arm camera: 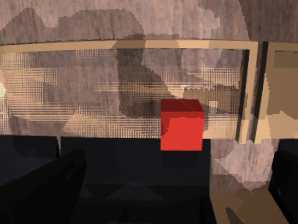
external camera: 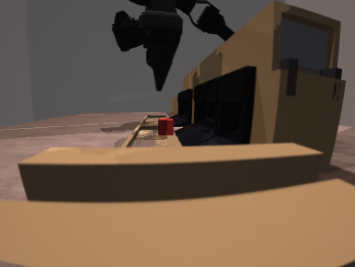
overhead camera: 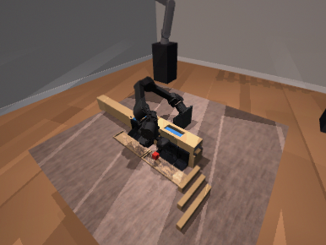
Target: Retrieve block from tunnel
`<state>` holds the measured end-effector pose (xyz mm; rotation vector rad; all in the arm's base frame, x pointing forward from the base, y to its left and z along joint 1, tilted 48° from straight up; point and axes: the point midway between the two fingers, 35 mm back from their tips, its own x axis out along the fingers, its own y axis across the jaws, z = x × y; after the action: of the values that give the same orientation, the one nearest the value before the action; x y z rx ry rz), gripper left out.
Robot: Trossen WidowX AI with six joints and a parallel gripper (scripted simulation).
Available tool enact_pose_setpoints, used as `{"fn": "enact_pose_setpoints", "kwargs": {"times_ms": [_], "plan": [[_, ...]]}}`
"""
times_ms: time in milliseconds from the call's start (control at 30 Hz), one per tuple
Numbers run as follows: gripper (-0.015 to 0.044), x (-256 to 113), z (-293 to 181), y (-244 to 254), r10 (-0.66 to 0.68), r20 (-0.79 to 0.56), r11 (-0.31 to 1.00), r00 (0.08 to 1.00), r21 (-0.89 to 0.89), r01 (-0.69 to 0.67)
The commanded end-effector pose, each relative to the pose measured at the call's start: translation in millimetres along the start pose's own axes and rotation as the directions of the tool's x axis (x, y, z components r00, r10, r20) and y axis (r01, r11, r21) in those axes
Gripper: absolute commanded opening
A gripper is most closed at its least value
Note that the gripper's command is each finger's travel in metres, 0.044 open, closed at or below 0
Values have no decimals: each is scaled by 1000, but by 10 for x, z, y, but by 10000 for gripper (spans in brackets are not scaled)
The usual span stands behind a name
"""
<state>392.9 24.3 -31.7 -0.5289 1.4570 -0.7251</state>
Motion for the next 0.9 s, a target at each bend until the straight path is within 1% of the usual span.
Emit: {"fn": "enact_pose_setpoints", "kwargs": {"times_ms": [0,867], "plan": [[440,94,-23,4,-8,-8,1000,1000,-9,8],[440,525,-62,-28,-13,-8,1000,1000,-8,13]]}}
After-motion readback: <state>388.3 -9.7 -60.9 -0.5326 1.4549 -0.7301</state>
